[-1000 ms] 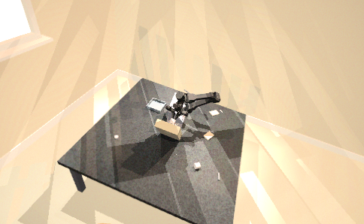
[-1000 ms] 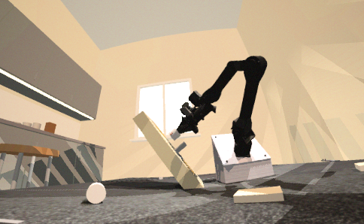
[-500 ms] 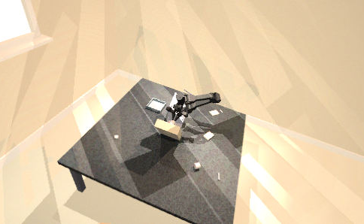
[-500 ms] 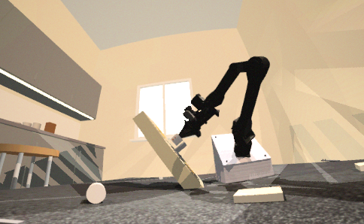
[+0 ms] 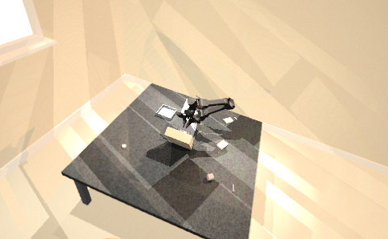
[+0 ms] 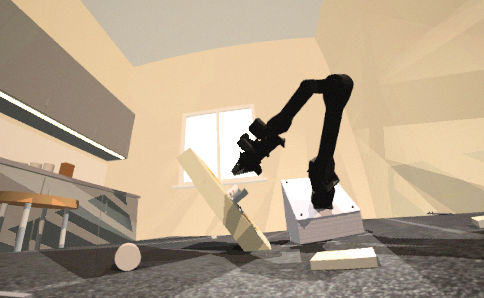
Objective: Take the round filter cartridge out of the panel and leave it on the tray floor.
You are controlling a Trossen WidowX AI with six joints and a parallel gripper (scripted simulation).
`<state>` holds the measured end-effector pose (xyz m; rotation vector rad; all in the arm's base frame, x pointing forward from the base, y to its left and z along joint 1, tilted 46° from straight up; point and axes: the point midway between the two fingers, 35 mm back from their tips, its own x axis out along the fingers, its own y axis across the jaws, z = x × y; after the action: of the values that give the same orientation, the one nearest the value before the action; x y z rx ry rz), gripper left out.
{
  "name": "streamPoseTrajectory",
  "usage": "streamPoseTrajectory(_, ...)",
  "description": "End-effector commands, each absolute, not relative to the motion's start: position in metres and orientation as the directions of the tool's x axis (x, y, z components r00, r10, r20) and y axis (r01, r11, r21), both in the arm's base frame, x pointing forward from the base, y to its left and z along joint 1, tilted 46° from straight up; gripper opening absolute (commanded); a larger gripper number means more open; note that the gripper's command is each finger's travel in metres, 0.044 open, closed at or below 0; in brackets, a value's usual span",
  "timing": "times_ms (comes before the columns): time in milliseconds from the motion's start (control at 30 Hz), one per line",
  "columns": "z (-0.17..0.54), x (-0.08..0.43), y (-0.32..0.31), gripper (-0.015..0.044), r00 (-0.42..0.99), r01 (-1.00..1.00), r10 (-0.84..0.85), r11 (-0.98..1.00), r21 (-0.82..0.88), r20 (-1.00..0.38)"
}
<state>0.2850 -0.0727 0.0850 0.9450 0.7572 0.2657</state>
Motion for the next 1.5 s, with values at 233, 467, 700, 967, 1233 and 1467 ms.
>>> streamPoseTrajectory(233, 0.123, 0.311, -0.109, 0.0194, 0.721, 0.101, 0.514, 0.585, 0.805, -0.465)
streamPoseTrajectory(467, 0.16, 0.315, -0.145, 0.0378, 0.726, 0.097, 0.509, 0.591, 0.801, -0.463)
streamPoseTrajectory(700, 0.097, 0.281, -0.089, 0.0305, 0.493, 0.022, 0.625, 0.686, 0.727, -0.605)
streamPoseTrajectory(967, 0.075, 0.258, -0.063, 0.0305, 0.36, -0.048, 0.675, 0.702, 0.71, -0.644)
streamPoseTrajectory(1233, 0.067, 0.263, -0.056, 0.0305, 0.36, -0.048, 0.674, 0.704, 0.709, -0.645)
streamPoseTrajectory(1467, 0.059, 0.268, -0.048, 0.0305, 0.361, -0.048, 0.673, 0.704, 0.708, -0.645)
